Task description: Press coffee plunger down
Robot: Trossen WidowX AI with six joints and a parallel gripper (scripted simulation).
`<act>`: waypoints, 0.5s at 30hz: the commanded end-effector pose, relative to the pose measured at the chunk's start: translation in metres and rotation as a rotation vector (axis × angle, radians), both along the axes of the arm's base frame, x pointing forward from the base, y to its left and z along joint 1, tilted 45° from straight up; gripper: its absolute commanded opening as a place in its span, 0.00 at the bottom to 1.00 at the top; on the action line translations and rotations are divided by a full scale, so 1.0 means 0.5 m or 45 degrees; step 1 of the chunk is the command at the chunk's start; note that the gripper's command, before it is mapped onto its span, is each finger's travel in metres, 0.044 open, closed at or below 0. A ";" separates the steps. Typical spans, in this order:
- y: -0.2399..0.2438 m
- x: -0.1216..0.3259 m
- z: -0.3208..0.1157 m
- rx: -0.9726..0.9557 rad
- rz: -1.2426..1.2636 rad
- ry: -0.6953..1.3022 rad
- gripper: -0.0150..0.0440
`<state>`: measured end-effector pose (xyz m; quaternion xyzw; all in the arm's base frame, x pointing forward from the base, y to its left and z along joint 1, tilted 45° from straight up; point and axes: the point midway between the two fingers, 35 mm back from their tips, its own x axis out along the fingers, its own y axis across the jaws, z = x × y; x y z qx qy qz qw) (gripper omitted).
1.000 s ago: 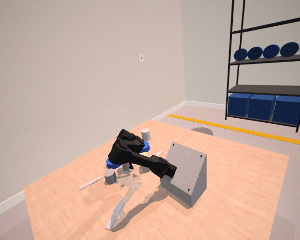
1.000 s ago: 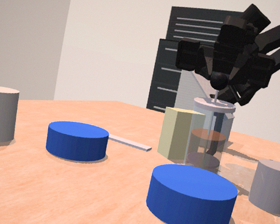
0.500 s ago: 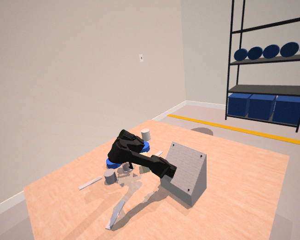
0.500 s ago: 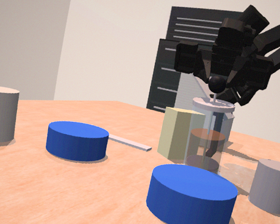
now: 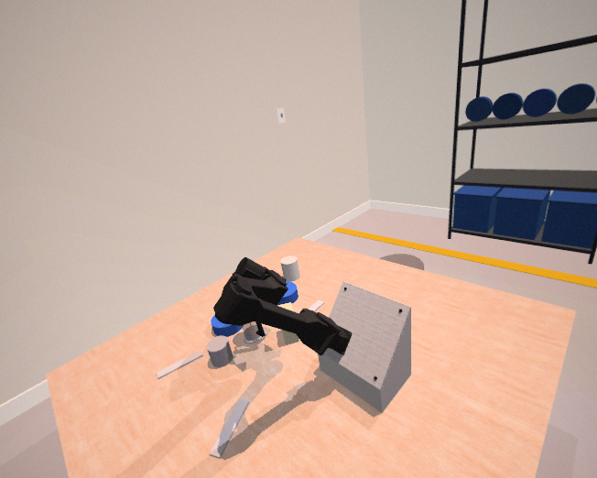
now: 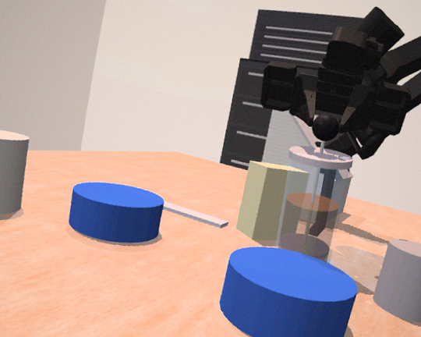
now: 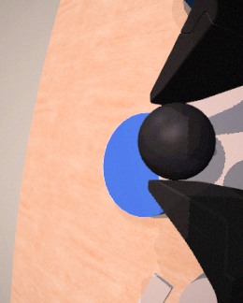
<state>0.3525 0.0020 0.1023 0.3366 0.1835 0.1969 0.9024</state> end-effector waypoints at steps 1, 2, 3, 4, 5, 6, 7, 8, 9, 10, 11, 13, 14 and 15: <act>0.000 0.000 0.000 0.000 0.000 0.000 0.46; 0.000 0.000 0.000 0.000 0.000 0.000 0.46; 0.000 0.000 0.000 0.000 0.000 0.000 0.46; 0.000 0.000 0.000 0.000 0.000 0.000 0.46; 0.000 0.000 0.000 0.000 0.000 0.000 0.46; 0.000 0.000 0.000 0.000 0.000 0.000 0.46; 0.000 0.000 0.000 0.000 0.000 0.000 0.46; 0.000 0.000 0.000 0.000 0.000 0.000 0.46; 0.000 0.000 0.000 0.000 0.000 0.000 0.51; 0.000 0.000 0.000 0.000 0.000 0.000 0.55; 0.000 0.000 0.000 0.000 0.000 0.000 0.60; 0.000 0.000 0.000 0.000 0.000 0.000 0.69; 0.000 0.000 0.000 0.000 0.000 0.000 0.73; 0.000 0.000 0.000 0.000 0.000 0.000 0.78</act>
